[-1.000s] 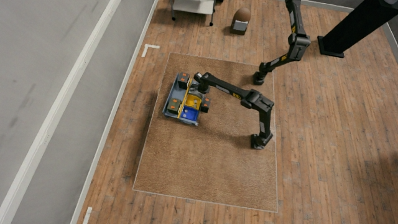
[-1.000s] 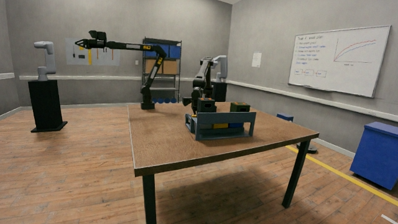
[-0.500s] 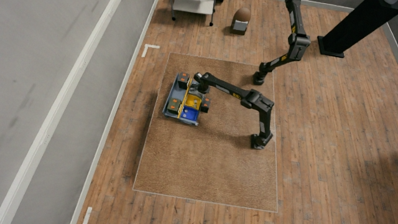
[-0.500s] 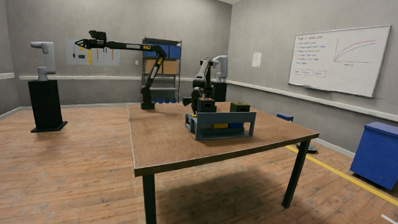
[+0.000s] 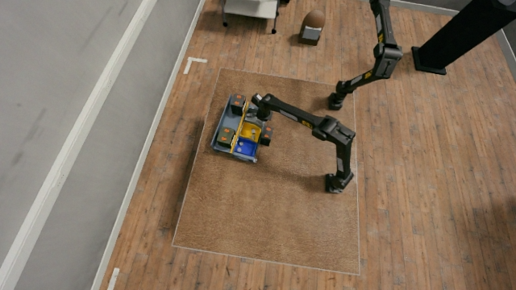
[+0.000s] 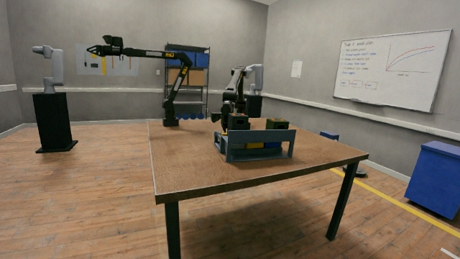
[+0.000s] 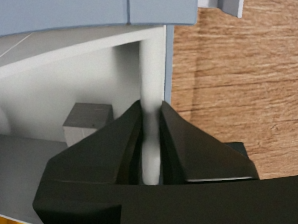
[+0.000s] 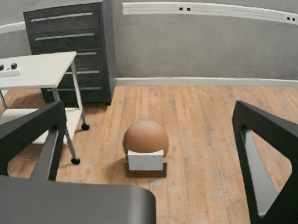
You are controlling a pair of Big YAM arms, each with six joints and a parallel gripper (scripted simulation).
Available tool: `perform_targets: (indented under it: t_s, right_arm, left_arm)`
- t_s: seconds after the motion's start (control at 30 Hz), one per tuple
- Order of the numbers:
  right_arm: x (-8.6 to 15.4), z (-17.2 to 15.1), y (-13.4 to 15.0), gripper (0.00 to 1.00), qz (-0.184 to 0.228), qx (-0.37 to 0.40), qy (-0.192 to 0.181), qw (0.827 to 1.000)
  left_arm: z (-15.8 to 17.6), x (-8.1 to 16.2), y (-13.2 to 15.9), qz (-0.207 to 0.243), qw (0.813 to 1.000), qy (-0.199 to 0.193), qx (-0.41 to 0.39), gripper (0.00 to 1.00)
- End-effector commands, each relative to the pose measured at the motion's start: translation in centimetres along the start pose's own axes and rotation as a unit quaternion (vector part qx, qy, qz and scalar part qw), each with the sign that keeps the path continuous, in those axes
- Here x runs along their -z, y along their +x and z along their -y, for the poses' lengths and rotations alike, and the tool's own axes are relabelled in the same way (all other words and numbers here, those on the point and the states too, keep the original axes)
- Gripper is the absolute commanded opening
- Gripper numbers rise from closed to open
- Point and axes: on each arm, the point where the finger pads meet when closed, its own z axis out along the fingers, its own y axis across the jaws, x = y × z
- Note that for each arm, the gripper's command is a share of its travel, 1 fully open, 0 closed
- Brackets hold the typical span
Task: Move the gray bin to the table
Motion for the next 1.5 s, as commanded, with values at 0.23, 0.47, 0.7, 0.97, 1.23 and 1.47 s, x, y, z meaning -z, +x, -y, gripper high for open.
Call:
perform_targets:
  t_s: [0.23,0.47,0.7,0.97,1.23,1.47]
  right_arm:
    - [0.4,0.4,-0.3,1.0,0.01,0.009,0.003,1.0]
    - [0.4,0.4,-0.3,1.0,0.01,0.009,0.003,1.0]
    - [0.4,0.4,-0.3,1.0,0.01,0.009,0.003,1.0]
    - [0.4,0.4,-0.3,1.0,0.01,0.009,0.003,1.0]
    - [0.4,0.4,-0.3,1.0,0.01,0.009,0.003,1.0]
    - [0.4,0.4,-0.3,1.0,0.01,0.009,0.003,1.0]
  left_arm:
    - [-2.5,6.1,-2.6,0.034,0.997,-0.065,-0.001,0.0]
    - [0.4,3.8,-1.7,0.021,0.999,-0.04,0.0,0.0]
    - [1.6,3.7,-1.7,0.021,0.999,-0.04,0.0,0.0]
    - [3.9,3.6,-1.7,0.022,0.999,-0.039,0.0,0.0]
    - [5.7,3.5,-1.7,0.022,0.999,-0.038,0.0,0.0]
    - [7.8,3.3,-1.7,0.023,0.999,-0.037,0.0,0.0]
